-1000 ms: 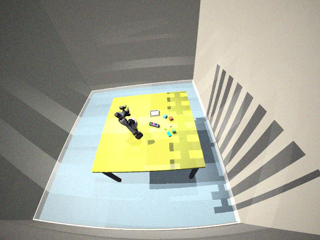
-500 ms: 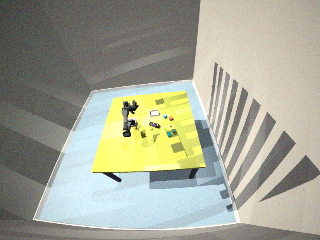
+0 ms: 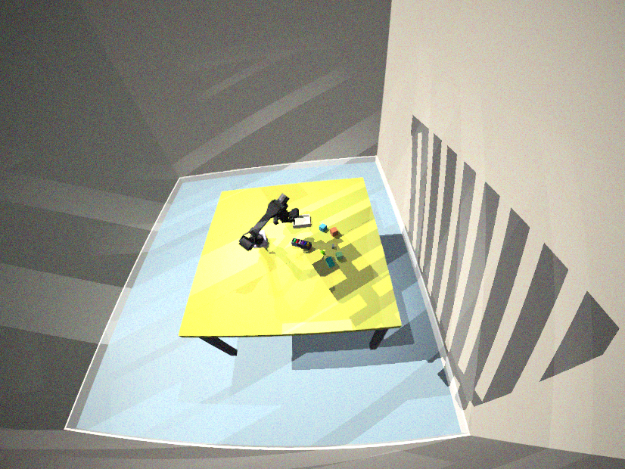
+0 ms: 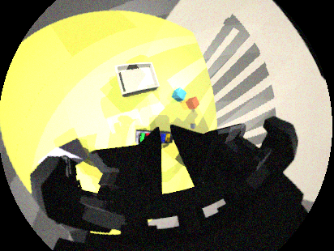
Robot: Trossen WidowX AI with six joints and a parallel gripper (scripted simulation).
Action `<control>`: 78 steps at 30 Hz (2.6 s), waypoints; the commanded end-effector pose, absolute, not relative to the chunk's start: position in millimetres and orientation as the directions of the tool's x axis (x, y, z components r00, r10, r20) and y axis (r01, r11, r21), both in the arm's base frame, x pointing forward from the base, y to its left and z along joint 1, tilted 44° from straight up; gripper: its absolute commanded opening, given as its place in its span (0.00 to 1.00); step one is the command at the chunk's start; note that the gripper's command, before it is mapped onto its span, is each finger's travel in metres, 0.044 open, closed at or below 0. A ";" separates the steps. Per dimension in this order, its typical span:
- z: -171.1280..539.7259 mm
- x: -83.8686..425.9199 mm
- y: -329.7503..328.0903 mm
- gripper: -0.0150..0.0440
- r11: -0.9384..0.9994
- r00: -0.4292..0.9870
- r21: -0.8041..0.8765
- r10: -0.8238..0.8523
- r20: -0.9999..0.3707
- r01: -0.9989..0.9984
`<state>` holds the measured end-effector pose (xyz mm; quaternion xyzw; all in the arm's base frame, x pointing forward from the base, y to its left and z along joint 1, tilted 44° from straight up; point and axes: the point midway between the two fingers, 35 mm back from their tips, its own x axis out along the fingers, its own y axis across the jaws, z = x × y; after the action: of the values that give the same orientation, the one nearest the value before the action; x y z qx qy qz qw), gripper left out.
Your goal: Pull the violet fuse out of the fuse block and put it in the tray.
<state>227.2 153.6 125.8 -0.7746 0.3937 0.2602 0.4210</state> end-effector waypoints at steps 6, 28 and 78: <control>101.1 290.8 64.1 0.38 0.098 0.223 -0.373 -0.654 -0.723 -0.923; 91.5 304.2 39.3 0.38 0.159 0.169 -0.366 -0.676 -0.717 -0.917; 71.7 309.7 19.0 0.38 0.159 0.170 -0.367 -0.677 -0.716 -0.916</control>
<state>310.8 21.1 73.4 -0.6319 0.6274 0.1397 0.4331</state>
